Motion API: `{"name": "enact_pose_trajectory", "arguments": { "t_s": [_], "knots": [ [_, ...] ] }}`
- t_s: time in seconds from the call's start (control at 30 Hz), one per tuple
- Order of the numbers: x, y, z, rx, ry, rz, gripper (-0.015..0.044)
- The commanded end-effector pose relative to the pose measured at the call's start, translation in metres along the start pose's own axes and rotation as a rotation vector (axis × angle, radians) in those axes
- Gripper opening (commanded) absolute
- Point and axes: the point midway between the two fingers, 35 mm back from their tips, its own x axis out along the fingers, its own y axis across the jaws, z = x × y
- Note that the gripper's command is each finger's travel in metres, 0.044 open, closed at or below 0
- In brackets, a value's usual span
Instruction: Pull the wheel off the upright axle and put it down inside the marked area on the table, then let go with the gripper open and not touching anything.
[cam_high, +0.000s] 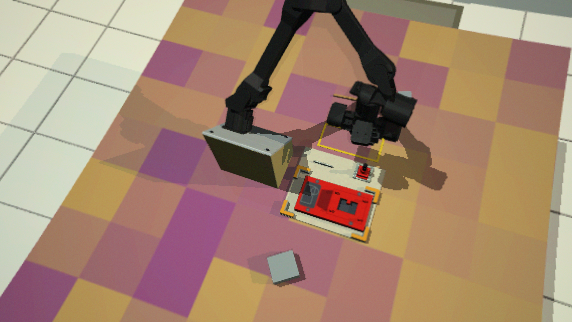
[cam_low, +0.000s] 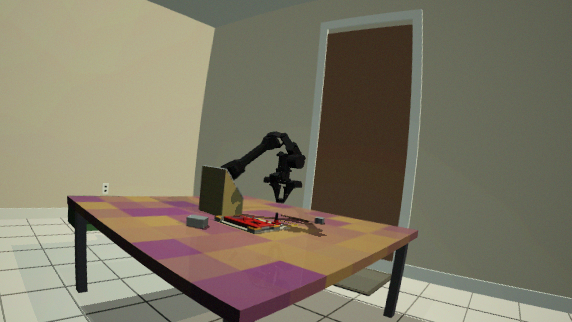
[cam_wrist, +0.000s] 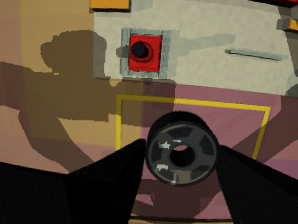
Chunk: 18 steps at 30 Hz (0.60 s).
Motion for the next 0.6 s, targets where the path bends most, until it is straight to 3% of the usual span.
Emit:
{"name": "enact_pose_trajectory", "arguments": {
  "t_s": [0.0,0.57],
  "knots": [
    [0.000,-0.009,-0.011,0.006,0.005,-0.001,0.0000],
    [0.018,-0.029,-0.033,0.004,0.008,-0.001,0.0000]
  ]
}}
